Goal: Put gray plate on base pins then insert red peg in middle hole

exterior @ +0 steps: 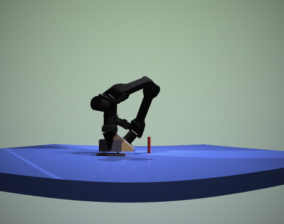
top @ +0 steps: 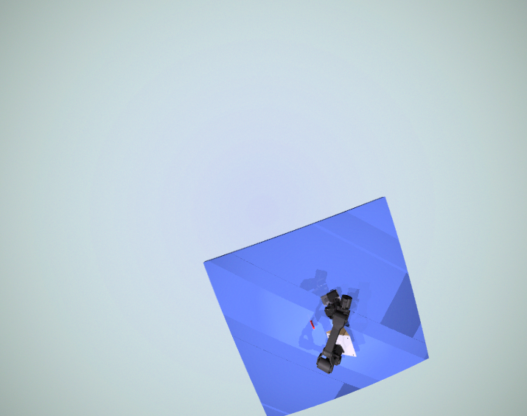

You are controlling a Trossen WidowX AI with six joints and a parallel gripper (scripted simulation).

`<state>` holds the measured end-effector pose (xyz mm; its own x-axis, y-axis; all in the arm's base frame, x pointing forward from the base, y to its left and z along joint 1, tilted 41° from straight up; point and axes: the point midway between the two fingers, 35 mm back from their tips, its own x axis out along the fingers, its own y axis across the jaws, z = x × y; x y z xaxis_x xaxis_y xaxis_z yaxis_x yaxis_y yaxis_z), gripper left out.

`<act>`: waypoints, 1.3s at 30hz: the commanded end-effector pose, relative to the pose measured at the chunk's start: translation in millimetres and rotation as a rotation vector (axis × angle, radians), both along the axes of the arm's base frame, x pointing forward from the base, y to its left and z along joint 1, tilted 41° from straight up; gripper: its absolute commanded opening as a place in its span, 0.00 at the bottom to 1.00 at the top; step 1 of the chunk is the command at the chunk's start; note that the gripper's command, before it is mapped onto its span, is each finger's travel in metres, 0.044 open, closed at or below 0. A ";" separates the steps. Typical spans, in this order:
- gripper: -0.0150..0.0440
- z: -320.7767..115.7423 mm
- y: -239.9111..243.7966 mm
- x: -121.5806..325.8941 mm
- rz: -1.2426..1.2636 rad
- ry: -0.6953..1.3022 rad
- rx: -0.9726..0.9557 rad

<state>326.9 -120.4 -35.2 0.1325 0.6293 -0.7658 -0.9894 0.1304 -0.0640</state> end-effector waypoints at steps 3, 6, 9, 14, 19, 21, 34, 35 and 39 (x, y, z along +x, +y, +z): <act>0.48 0.6 -0.4 0.2 0.000 -0.001 -0.001; 0.61 0.6 -0.4 0.2 0.000 -0.001 -0.001; 0.74 0.6 -0.4 0.2 0.000 -0.001 -0.001; 0.97 0.6 -0.4 0.2 0.000 -0.001 -0.001; 1.00 0.6 -0.4 0.2 0.000 -0.001 -0.001; 1.00 7.1 -7.2 0.6 0.000 -0.001 -0.001; 1.00 88.6 -76.1 -9.6 -0.002 0.008 0.005; 1.00 88.6 -76.1 -9.6 -0.002 0.008 0.005; 1.00 97.1 -69.0 -11.5 -0.108 0.095 0.022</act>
